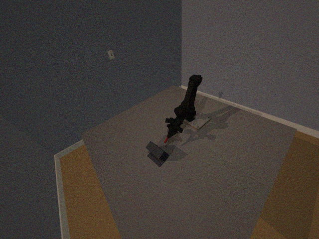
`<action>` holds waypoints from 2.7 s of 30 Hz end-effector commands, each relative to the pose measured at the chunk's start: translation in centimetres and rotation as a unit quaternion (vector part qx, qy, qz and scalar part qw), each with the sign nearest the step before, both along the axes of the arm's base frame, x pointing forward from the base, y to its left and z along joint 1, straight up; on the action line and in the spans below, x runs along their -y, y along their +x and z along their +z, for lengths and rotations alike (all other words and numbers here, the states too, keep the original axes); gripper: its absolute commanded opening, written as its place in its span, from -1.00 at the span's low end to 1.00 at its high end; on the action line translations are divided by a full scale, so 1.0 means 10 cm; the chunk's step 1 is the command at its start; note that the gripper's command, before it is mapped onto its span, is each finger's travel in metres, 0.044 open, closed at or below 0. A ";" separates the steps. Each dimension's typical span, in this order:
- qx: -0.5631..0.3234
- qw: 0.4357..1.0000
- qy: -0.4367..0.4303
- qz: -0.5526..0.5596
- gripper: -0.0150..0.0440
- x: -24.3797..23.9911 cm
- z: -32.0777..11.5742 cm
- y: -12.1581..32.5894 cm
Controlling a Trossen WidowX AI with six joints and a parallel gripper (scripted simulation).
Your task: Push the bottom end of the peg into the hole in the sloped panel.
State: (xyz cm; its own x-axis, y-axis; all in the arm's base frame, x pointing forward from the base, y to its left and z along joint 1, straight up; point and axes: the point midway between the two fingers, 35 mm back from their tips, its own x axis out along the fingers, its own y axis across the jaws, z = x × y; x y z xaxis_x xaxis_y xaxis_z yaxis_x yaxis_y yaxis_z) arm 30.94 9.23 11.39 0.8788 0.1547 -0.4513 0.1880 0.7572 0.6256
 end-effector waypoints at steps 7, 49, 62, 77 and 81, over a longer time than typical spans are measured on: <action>0.009 1.000 0.001 -0.001 -0.49 0.01 -0.06 0.04; 0.037 0.999 0.009 -0.009 -0.49 0.03 -0.22 0.29; 0.032 0.999 0.009 -0.011 -0.49 0.03 -0.26 0.31; 0.032 0.999 0.009 -0.011 -0.49 0.03 -0.24 0.32; 0.032 0.999 0.009 -0.011 -0.49 0.02 -0.23 0.32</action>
State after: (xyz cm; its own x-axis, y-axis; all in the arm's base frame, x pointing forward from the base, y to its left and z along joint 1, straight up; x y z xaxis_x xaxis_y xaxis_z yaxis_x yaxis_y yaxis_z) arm 34.06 8.98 8.95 0.9083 0.1433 -0.3929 0.1638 0.7425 0.6495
